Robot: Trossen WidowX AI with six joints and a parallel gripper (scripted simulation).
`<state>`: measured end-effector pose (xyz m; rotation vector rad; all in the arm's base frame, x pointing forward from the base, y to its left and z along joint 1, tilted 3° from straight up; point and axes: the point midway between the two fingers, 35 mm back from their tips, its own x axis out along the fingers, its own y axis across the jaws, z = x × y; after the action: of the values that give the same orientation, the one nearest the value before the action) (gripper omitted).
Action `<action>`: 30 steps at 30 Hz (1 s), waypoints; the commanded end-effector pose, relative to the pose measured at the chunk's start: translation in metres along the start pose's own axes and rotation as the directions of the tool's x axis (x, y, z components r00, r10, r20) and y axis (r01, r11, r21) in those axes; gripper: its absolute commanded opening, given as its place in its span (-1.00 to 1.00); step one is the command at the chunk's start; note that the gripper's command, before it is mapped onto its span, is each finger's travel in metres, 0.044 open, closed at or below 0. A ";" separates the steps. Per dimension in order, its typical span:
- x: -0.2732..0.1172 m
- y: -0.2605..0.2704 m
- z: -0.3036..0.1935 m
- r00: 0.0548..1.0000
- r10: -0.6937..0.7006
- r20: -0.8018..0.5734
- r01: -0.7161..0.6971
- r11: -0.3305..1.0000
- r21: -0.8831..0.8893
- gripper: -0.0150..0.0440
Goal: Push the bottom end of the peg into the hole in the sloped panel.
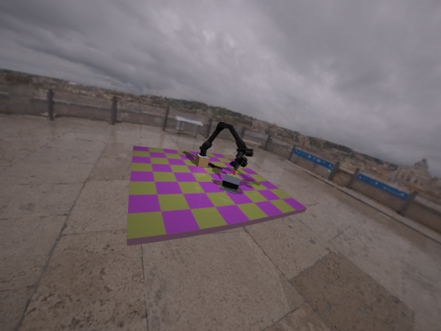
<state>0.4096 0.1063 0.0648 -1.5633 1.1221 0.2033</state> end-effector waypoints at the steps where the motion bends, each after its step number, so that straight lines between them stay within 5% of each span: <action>1: 0.009 0.003 -0.001 1.000 -0.002 -0.008 0.002 1.000 -0.016 -0.49; 30: 0.038 0.003 0.000 1.000 -0.011 -0.010 0.011 1.000 -0.002 -0.49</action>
<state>0.4275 0.0891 0.0427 -1.5693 1.1155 0.1815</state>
